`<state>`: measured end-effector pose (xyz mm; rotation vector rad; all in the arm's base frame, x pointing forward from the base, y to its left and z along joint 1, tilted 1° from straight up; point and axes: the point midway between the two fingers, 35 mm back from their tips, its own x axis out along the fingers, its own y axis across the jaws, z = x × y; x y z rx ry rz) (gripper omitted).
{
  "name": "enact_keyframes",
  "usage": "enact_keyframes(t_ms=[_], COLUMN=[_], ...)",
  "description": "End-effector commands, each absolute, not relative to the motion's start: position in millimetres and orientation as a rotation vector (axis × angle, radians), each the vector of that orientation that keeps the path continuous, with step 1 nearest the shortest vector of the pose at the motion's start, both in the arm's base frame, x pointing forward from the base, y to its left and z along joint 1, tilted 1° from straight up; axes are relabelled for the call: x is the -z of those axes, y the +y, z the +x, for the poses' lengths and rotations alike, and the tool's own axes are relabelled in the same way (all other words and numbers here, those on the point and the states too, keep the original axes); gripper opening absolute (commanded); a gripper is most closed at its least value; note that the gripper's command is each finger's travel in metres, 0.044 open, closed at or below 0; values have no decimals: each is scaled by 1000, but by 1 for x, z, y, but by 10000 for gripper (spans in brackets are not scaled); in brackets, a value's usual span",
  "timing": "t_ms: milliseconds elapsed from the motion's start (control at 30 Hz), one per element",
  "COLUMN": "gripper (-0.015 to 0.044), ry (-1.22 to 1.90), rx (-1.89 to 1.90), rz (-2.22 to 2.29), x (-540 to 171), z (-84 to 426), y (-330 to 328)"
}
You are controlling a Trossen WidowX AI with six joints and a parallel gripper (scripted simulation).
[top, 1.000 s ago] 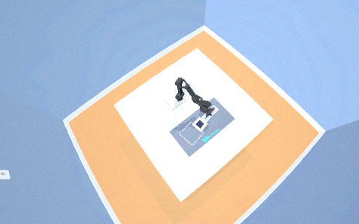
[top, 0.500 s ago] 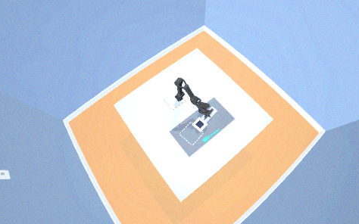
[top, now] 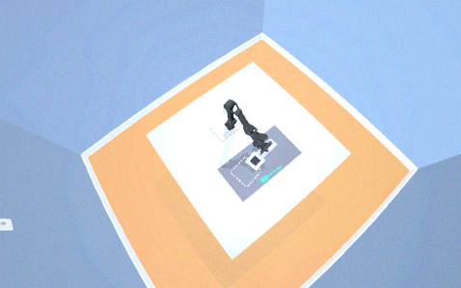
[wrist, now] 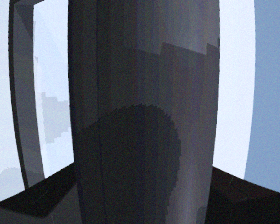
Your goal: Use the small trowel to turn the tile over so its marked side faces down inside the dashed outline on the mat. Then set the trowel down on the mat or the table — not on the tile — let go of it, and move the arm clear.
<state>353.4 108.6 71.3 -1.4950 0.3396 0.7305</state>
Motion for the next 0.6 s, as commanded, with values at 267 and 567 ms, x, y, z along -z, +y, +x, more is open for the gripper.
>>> enact_keyframes(t_ms=[267, 567], gripper=[0, 0], ry=[332, 332], rx=[-693, -692], rz=[-1562, -1565], x=[-110, -129], z=[358, 362], y=[100, 81])
